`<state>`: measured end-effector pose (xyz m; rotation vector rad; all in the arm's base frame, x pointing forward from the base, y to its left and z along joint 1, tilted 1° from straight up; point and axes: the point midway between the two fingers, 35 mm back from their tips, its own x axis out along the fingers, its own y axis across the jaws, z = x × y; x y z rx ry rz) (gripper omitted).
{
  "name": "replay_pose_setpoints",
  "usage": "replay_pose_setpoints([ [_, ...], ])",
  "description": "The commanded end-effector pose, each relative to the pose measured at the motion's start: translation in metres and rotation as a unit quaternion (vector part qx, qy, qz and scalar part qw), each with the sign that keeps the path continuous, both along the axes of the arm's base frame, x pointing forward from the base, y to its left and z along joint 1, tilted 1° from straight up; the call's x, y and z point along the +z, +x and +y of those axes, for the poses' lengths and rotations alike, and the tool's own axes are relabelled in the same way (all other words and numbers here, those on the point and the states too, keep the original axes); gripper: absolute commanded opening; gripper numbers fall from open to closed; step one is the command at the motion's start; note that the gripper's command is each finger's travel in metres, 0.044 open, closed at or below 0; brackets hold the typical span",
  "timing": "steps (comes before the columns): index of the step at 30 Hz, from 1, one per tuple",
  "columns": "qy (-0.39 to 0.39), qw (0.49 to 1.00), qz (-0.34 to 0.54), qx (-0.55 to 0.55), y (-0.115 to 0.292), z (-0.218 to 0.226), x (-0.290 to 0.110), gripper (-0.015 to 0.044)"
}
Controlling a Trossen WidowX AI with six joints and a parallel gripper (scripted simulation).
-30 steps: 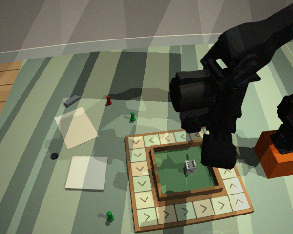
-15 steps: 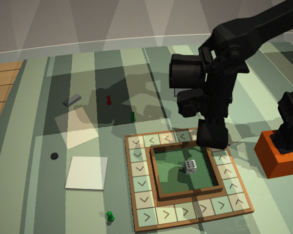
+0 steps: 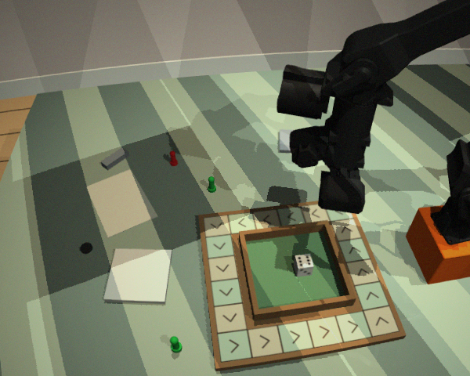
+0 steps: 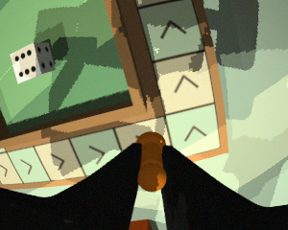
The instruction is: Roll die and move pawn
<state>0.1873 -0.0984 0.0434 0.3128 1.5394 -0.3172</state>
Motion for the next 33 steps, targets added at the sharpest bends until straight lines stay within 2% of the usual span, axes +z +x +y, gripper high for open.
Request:
replay_pose_setpoints([
  [1,-0.002,1.0,0.004,0.003,-0.011,-0.01,-0.006,0.0],
  [10,-0.002,1.0,0.006,0.004,-0.033,-0.031,-0.015,0.0],
  [15,-0.002,1.0,0.006,0.004,-0.034,-0.032,-0.02,0.0],
  [23,-0.002,1.0,0.006,0.004,-0.034,-0.032,-0.05,0.0],
  [33,-0.002,1.0,0.006,0.004,-0.034,-0.032,-0.056,0.0],
])
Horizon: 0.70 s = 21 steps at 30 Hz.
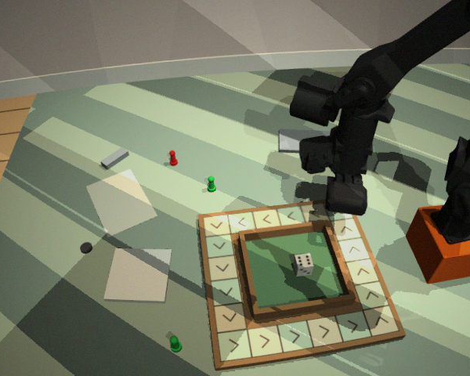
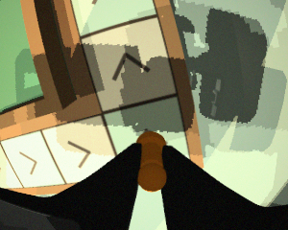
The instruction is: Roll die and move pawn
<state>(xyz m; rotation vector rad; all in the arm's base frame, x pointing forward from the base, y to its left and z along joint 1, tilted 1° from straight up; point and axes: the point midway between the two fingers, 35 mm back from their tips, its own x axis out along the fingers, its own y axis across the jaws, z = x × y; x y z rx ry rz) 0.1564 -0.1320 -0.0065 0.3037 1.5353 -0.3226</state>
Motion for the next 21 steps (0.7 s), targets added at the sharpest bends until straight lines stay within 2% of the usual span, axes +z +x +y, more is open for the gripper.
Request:
replay_pose_setpoints([
  [1,0.003,1.0,0.007,0.003,-0.003,0.002,-0.008,0.0],
  [8,0.003,1.0,0.007,0.003,-0.004,0.002,-0.018,0.0],
  [18,0.0,1.0,0.001,0.0,0.0,0.0,-0.009,0.0262],
  [21,0.002,1.0,0.005,0.002,0.001,0.0,0.027,0.0341],
])
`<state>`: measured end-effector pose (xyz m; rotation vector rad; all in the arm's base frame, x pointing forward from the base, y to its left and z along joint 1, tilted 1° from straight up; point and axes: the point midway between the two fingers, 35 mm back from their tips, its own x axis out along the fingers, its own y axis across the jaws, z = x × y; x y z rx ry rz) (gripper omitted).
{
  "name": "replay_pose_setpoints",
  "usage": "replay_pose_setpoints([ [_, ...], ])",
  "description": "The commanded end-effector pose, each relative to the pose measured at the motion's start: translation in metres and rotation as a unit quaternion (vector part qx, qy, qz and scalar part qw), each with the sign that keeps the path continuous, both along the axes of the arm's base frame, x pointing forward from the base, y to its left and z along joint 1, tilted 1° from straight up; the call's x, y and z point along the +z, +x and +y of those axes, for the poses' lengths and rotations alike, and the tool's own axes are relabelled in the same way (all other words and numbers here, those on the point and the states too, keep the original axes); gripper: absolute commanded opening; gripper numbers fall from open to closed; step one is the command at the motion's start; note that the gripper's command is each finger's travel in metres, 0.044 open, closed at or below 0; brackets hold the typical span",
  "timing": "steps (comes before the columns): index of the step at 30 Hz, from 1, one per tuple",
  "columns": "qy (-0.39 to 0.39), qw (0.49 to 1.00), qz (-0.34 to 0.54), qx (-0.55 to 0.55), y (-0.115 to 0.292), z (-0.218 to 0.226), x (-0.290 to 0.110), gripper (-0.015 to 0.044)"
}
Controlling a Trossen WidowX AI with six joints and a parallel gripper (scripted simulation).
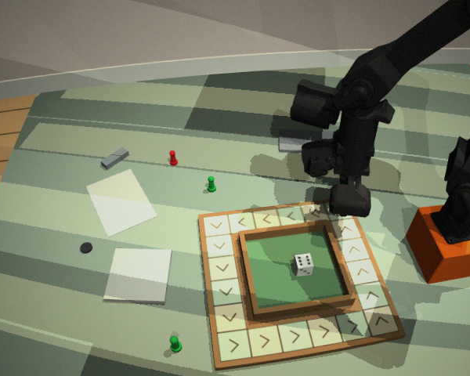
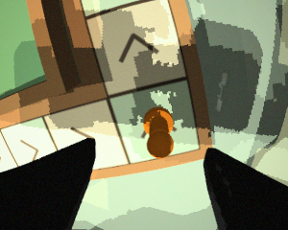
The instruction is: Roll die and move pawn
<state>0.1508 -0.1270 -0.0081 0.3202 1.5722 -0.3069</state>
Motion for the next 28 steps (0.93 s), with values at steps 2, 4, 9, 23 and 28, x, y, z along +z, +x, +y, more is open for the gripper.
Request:
replay_pose_setpoints([
  [2,-0.011,1.0,-0.009,0.002,0.005,-0.004,0.04,0.0394],
  [4,-0.011,1.0,-0.009,0.002,0.005,-0.004,0.04,0.044],
  [9,-0.01,1.0,-0.01,0.022,0.013,0.009,0.05,0.044],
  [23,-0.003,0.987,-0.011,0.158,0.015,0.112,0.121,0.044],
  [28,-0.003,0.989,-0.006,0.15,0.017,0.103,0.111,0.044],
])
